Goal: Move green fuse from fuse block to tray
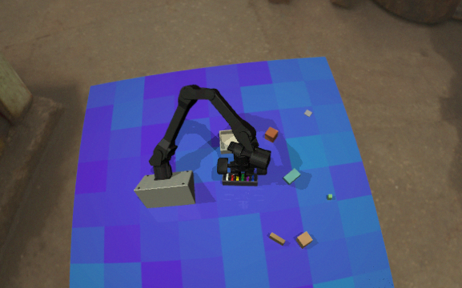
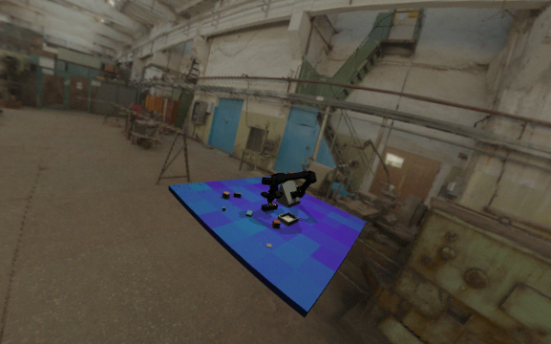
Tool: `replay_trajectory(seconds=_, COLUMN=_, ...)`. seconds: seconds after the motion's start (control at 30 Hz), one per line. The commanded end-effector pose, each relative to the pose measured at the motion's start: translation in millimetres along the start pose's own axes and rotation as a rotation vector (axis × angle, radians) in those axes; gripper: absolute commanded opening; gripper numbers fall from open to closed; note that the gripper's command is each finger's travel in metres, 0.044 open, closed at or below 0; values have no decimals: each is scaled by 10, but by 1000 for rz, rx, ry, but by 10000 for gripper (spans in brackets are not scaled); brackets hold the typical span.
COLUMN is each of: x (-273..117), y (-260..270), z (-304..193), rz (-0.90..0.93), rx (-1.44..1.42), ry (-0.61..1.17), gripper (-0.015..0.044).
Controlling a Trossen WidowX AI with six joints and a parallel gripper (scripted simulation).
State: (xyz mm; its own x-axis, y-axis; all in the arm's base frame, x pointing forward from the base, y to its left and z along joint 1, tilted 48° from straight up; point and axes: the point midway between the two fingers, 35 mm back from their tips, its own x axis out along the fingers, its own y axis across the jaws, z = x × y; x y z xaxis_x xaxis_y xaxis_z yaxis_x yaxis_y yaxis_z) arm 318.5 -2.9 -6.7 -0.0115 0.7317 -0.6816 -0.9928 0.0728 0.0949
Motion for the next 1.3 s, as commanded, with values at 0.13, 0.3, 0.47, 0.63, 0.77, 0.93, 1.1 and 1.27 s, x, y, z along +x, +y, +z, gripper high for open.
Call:
replay_trajectory(seconds=0.13, x=68, y=14, z=0, rz=3, rx=7, ry=-6, gripper=74)
replay_trajectory(seconds=0.3, x=73, y=14, z=0, rz=3, rx=7, ry=-6, gripper=74)
replay_trajectory(seconds=0.47, x=109, y=14, z=0, rz=3, rx=7, ry=-6, gripper=74)
replay_trajectory(seconds=0.63, x=155, y=15, z=1, rz=3, rx=7, ry=-6, gripper=74)
replay_trajectory(seconds=0.77, x=169, y=15, z=1, rz=3, rx=7, ry=-6, gripper=74)
replay_trajectory(seconds=0.93, x=155, y=13, z=1, rz=3, rx=1, ry=-1, gripper=61)
replay_trajectory(seconds=1.1, x=155, y=13, z=1, rz=3, rx=1, ry=-1, gripper=27)
replay_trajectory(seconds=1.27, x=155, y=13, z=1, rz=3, rx=1, ry=-1, gripper=0)
